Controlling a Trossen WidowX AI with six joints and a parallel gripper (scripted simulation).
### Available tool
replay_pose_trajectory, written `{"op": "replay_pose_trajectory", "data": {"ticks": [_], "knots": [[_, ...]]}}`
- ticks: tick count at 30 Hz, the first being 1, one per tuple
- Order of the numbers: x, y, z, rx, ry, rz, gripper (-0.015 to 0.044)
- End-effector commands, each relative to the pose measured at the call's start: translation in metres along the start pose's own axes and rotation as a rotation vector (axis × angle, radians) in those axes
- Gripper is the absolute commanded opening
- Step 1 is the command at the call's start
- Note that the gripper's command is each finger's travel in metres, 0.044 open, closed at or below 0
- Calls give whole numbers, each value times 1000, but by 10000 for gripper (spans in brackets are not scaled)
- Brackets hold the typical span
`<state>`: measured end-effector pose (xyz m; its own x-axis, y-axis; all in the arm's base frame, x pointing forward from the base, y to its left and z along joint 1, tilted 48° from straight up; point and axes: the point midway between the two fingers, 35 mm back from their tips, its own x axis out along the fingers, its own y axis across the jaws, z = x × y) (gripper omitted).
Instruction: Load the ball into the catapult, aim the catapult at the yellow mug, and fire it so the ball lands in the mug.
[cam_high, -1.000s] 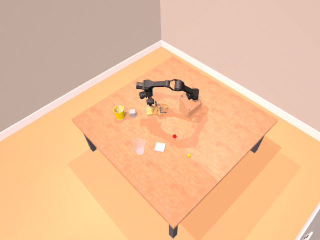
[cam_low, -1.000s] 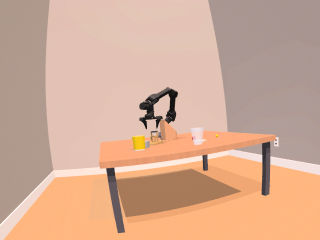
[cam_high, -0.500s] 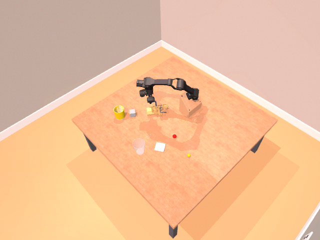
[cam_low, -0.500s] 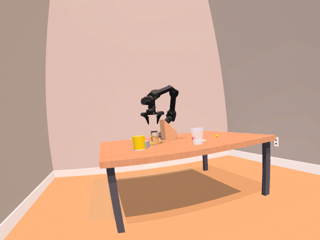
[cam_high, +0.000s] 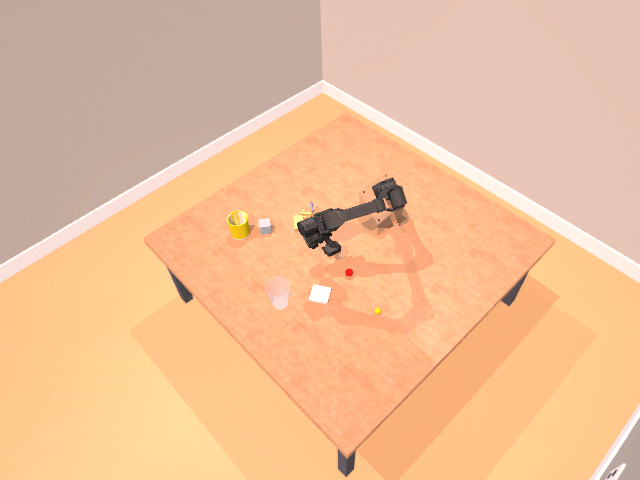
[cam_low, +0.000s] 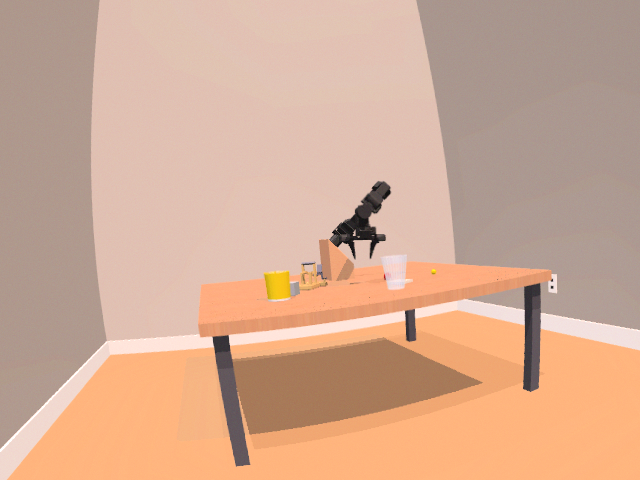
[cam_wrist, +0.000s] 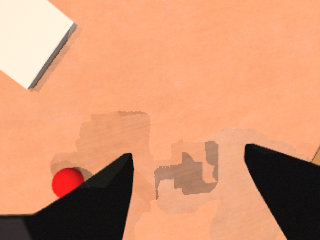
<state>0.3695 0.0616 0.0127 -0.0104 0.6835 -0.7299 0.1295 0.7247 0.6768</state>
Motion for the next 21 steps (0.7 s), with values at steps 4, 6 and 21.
{"op": "replay_pose_trajectory", "data": {"ticks": [4,6,21], "knots": [[27,101,-59,-180,35,78,300],[29,110,-67,-200,41,89,300],[45,112,-64,-201,41,90,300]]}}
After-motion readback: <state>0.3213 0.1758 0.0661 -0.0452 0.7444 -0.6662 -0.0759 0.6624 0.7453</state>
